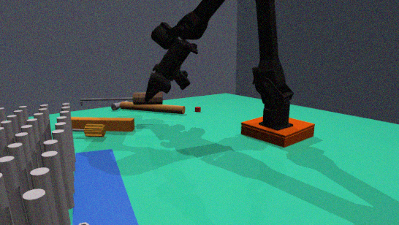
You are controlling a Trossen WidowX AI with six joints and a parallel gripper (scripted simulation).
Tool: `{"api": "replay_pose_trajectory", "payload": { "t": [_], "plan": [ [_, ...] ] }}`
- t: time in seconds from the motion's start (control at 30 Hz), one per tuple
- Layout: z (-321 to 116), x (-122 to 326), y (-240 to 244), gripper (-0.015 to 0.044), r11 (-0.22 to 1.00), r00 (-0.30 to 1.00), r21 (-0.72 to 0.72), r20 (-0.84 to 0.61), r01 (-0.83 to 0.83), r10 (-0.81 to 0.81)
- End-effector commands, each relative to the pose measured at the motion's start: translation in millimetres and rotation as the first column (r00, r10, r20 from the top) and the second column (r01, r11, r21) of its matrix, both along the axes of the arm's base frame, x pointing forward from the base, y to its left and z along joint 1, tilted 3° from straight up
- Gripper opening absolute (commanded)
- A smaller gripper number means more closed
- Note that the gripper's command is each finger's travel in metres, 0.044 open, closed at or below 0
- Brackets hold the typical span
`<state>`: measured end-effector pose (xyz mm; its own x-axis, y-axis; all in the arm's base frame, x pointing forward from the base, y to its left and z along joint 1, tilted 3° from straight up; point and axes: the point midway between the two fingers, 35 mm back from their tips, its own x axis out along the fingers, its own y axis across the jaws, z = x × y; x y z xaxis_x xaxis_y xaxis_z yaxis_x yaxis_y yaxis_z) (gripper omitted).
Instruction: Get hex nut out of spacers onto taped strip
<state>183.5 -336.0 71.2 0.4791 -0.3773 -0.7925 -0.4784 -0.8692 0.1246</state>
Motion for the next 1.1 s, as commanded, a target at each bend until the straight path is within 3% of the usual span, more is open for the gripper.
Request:
{"api": "replay_pose_trajectory", "payload": {
  "t": [0.0,1.07],
  "plan": [
    [-6.2,-0.7,1.5,0.0000,1.000,1.000,0.007,-0.002,0.005,-0.005],
    [-33.2,-1.7,7.5,0.0000,1.000,1.000,0.008,-0.003,0.005,-0.005]
  ]
}}
